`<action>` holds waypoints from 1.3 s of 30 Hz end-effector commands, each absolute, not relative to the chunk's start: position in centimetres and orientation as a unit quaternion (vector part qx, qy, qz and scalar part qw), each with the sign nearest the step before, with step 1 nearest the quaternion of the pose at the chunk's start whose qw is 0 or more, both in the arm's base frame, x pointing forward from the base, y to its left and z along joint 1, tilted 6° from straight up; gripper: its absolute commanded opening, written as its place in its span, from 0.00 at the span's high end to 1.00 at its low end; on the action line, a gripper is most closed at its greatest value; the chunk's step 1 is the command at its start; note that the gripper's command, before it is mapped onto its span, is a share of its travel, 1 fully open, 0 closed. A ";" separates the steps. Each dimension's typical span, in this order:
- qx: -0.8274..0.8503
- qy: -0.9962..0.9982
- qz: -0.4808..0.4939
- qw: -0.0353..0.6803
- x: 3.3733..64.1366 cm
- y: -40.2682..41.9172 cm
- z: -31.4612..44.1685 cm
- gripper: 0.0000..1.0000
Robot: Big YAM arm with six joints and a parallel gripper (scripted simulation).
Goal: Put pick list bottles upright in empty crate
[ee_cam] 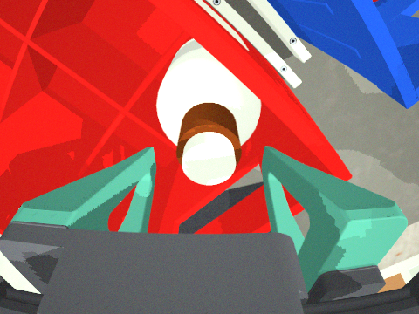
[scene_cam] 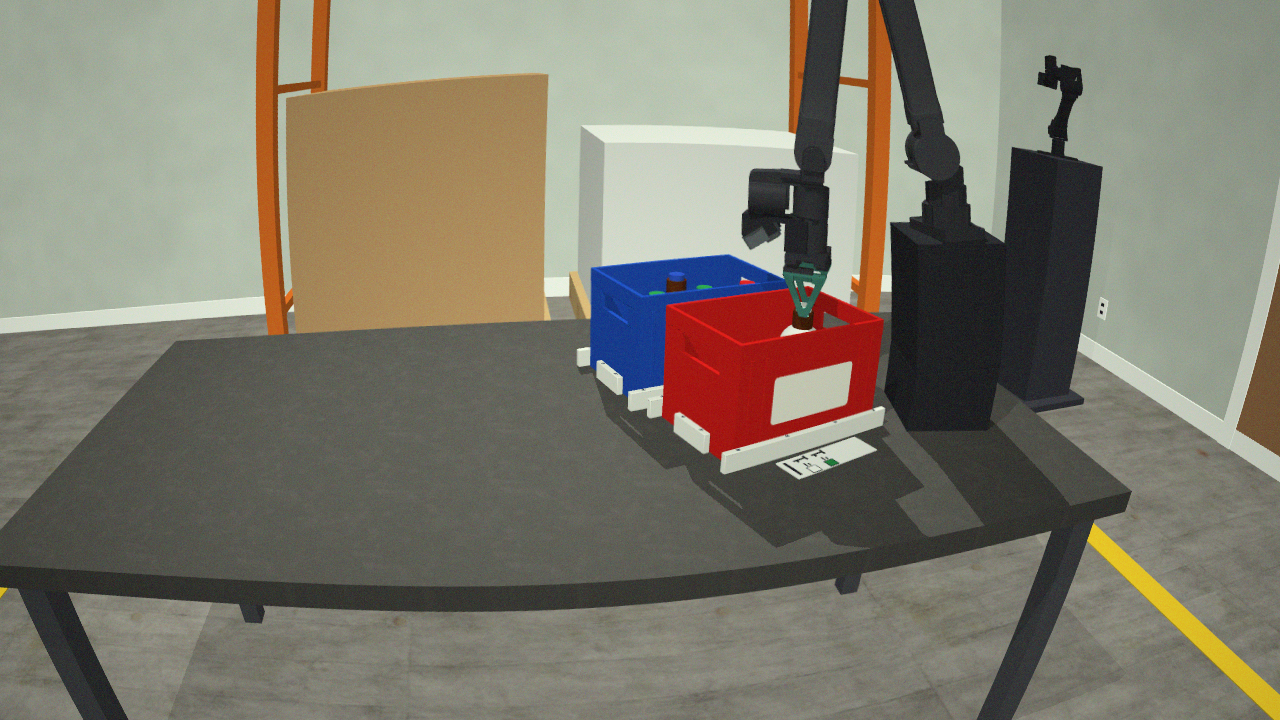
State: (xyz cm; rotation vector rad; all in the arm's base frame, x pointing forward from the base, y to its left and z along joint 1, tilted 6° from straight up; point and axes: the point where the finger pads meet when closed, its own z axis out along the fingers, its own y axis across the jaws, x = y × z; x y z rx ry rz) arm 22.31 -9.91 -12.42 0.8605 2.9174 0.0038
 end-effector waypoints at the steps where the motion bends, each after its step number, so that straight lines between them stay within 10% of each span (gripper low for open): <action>1: 0.275 0.960 -0.001 0.061 23.2 -9.9 -11.2 0.39; 39: 0.280 0.958 -0.001 0.063 22.6 -10.1 -4.6 0.39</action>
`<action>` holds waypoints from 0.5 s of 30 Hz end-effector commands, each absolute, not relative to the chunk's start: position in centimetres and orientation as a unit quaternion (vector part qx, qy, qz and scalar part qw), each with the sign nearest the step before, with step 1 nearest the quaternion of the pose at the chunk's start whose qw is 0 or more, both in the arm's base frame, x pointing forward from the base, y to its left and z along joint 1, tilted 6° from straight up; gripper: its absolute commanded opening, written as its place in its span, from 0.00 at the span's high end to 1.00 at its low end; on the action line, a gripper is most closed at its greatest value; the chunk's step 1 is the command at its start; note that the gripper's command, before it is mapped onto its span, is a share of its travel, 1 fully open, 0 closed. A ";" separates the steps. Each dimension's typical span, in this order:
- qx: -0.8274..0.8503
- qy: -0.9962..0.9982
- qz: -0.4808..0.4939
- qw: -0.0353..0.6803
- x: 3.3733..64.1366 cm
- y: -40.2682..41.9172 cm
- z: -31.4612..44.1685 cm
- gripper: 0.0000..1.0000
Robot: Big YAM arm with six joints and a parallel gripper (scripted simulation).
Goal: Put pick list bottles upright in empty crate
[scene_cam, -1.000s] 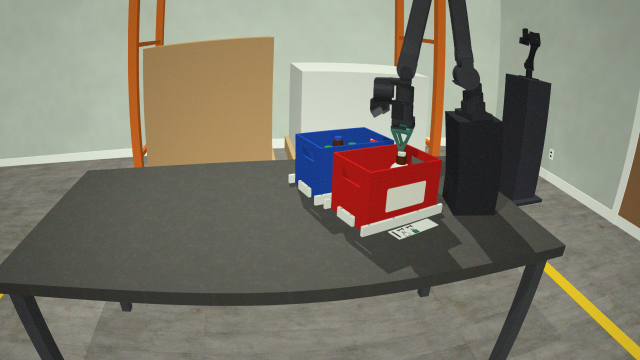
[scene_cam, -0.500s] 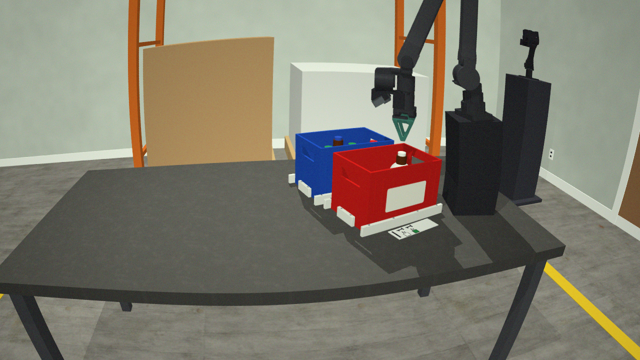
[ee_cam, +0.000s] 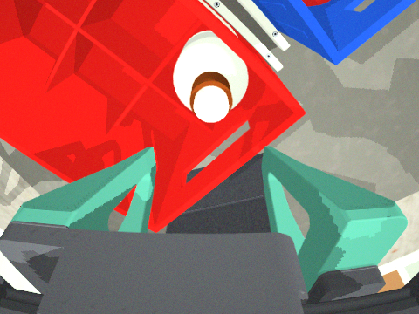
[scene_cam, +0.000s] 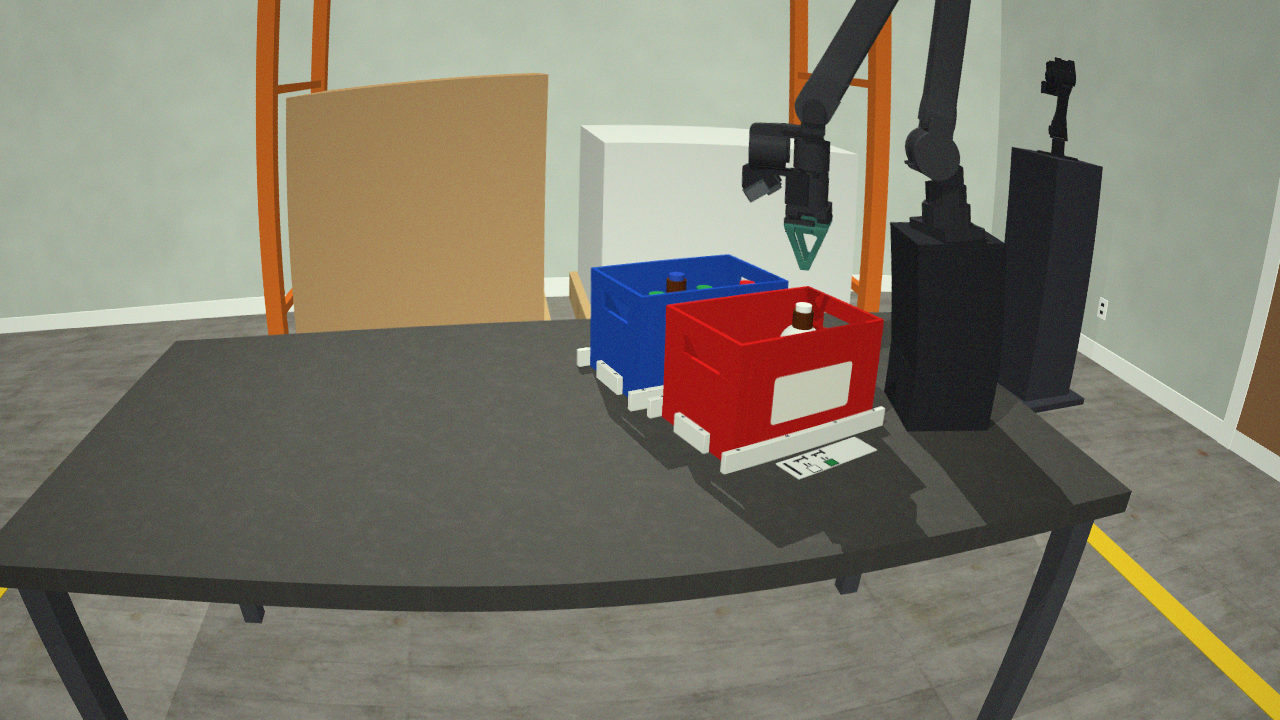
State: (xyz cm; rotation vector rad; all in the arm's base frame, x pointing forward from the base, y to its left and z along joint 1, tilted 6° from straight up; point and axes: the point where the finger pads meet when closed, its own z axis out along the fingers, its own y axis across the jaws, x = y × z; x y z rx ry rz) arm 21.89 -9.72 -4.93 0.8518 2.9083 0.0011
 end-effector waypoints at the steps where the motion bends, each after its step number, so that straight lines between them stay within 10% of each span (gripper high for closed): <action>1: 0.280 0.958 -0.001 0.063 22.6 -10.1 -4.6 0.39; 15: 0.280 0.958 -0.002 0.064 23.4 -11.1 -4.5 0.39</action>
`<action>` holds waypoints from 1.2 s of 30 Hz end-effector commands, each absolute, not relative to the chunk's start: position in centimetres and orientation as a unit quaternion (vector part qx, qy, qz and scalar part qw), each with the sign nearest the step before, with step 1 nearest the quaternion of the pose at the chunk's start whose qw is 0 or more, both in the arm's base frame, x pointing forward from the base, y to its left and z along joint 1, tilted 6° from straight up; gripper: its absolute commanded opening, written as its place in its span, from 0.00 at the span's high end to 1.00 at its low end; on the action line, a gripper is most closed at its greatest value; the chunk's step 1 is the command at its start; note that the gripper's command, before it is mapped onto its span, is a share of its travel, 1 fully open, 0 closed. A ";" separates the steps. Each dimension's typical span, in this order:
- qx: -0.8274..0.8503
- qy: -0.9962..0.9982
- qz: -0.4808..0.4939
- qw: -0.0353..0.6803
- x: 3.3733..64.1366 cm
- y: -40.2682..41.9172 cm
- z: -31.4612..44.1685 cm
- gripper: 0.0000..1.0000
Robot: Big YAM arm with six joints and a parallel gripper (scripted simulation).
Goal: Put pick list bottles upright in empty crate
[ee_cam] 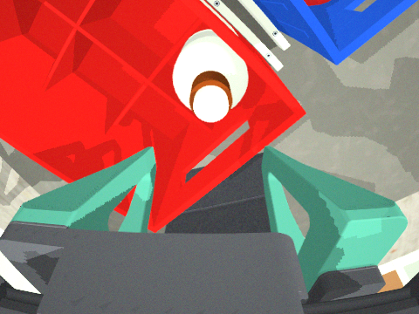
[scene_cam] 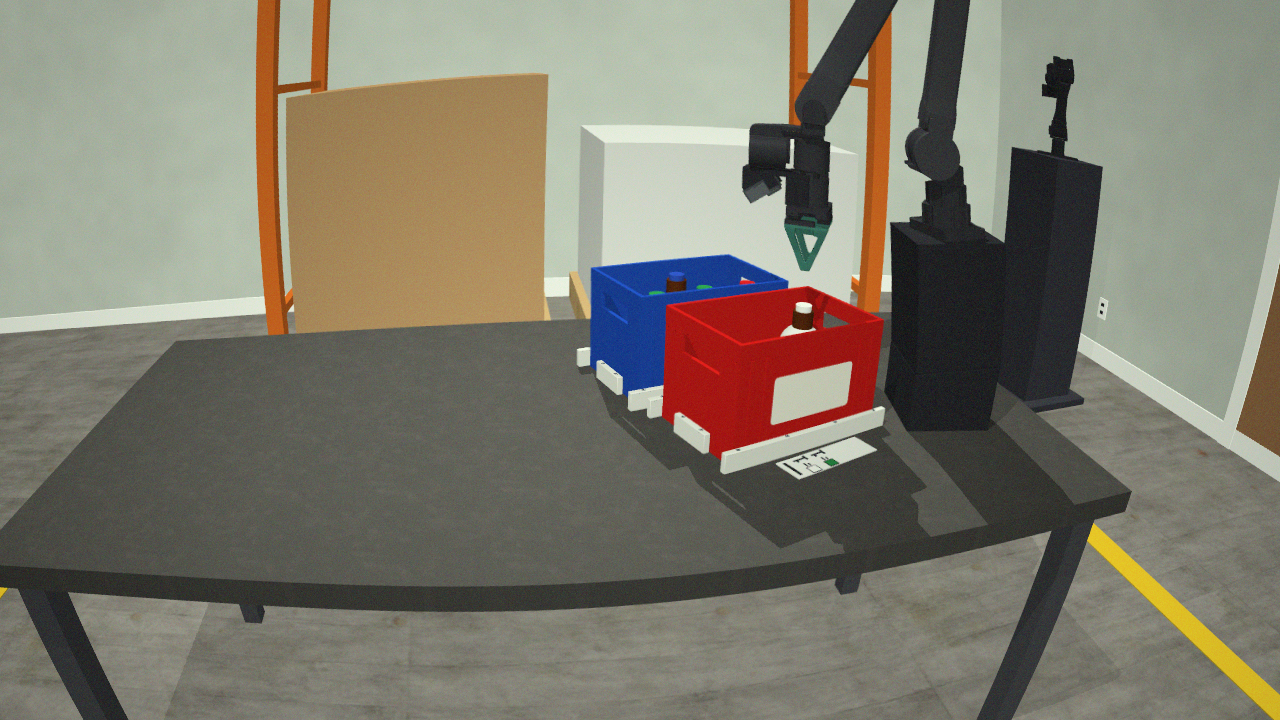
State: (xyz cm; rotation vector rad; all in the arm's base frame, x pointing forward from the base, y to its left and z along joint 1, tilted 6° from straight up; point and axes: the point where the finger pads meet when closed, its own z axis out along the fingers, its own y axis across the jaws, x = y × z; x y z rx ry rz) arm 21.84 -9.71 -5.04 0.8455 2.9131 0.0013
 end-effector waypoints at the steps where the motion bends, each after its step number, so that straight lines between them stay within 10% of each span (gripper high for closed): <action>1: 0.281 0.958 -0.001 0.060 23.6 -11.3 -4.5 0.39; 36: 0.281 0.958 -0.001 0.061 35.4 -21.5 -3.0 0.39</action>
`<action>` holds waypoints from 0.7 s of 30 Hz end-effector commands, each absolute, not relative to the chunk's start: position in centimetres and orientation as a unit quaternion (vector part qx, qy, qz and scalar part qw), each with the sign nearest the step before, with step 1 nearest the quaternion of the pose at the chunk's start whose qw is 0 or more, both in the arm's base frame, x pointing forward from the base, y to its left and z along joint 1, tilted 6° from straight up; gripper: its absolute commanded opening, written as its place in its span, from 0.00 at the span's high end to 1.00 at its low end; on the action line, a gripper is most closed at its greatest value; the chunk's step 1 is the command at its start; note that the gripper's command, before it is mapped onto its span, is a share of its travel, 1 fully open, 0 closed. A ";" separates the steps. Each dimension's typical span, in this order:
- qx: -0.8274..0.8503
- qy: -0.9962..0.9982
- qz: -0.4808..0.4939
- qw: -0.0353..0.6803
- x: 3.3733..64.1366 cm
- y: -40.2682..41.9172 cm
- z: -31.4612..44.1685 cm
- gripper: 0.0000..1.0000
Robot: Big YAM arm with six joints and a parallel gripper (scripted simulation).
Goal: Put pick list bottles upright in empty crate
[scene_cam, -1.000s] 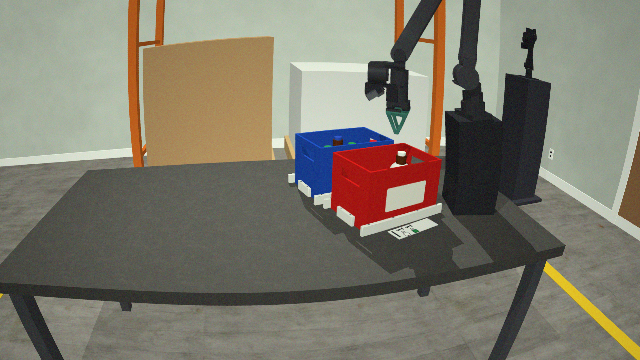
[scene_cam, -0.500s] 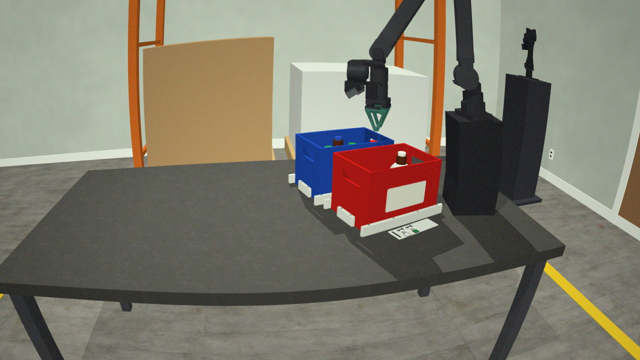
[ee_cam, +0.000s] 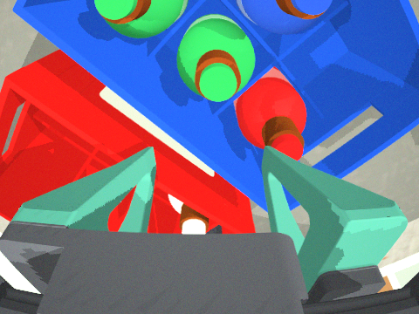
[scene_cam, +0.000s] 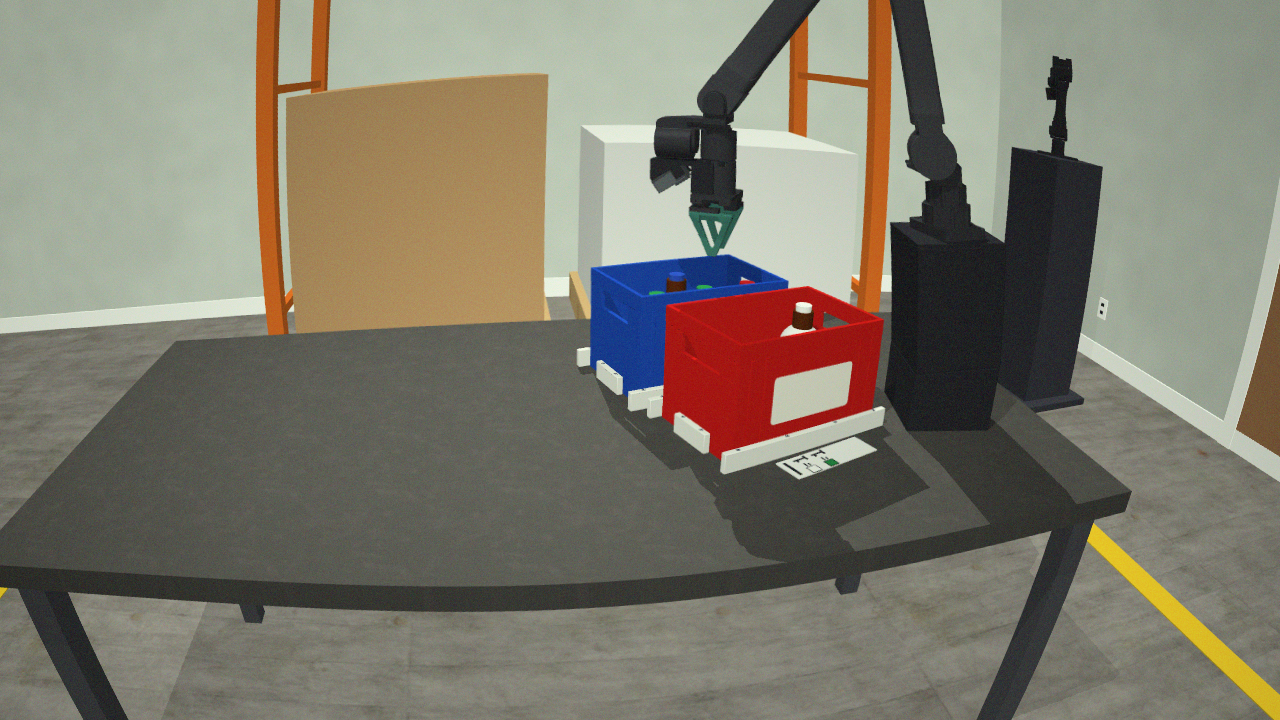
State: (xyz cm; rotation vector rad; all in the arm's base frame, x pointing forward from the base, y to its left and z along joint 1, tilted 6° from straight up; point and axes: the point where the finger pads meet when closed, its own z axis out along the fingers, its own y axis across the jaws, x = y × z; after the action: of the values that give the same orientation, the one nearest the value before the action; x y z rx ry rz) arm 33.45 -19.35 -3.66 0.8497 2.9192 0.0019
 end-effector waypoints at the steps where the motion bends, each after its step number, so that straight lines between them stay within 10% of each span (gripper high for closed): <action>1: 0.281 0.958 -0.001 0.061 35.8 -21.8 -2.9 0.39; 21: 0.283 0.958 0.001 0.053 34.6 -21.2 -4.4 0.39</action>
State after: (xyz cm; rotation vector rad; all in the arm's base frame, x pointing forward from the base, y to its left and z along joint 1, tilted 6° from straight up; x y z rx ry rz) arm 34.99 -20.69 -3.58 0.8468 2.9089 -0.0028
